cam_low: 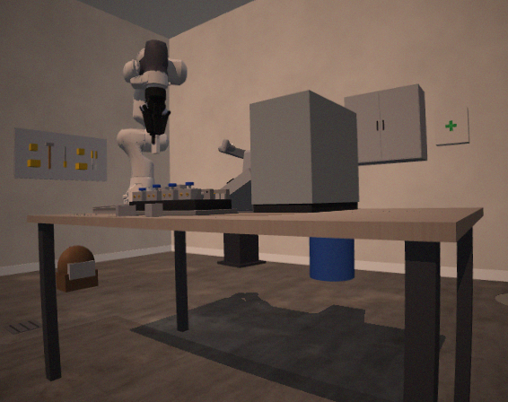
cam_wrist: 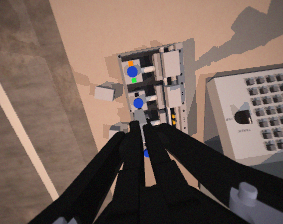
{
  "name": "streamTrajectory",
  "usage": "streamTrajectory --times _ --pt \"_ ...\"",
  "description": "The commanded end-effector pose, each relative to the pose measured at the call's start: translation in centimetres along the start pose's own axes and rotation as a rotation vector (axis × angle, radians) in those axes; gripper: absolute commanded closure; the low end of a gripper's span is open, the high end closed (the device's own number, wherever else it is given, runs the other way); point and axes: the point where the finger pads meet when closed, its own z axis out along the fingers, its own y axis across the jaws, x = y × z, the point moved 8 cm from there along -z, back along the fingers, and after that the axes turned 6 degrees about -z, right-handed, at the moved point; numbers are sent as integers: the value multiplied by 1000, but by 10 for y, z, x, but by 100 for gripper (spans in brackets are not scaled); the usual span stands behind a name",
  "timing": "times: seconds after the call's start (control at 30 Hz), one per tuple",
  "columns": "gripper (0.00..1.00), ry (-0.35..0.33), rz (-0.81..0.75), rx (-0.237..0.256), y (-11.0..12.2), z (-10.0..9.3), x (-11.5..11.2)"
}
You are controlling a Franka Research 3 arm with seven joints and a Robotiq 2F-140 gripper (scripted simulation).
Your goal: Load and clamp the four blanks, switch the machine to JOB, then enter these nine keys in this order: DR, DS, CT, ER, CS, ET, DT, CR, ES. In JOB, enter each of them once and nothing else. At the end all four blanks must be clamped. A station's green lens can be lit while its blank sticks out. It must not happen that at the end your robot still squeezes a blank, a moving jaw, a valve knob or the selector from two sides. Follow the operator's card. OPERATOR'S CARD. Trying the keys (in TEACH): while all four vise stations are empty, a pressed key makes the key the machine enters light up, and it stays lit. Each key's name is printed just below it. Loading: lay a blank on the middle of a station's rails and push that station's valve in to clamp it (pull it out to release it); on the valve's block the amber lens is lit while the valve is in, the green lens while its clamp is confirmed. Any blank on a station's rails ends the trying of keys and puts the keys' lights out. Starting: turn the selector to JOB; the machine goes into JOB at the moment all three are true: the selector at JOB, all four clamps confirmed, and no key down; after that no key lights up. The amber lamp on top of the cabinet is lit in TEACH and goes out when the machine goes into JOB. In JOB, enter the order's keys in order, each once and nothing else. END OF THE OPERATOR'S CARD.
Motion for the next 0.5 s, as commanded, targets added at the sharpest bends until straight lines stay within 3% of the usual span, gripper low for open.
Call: streamTrajectory --times 0.0,0.47 --pt "100 1 -8 -3 1 1 -1" --pt "100 1 -8 -2 1 21 -1"
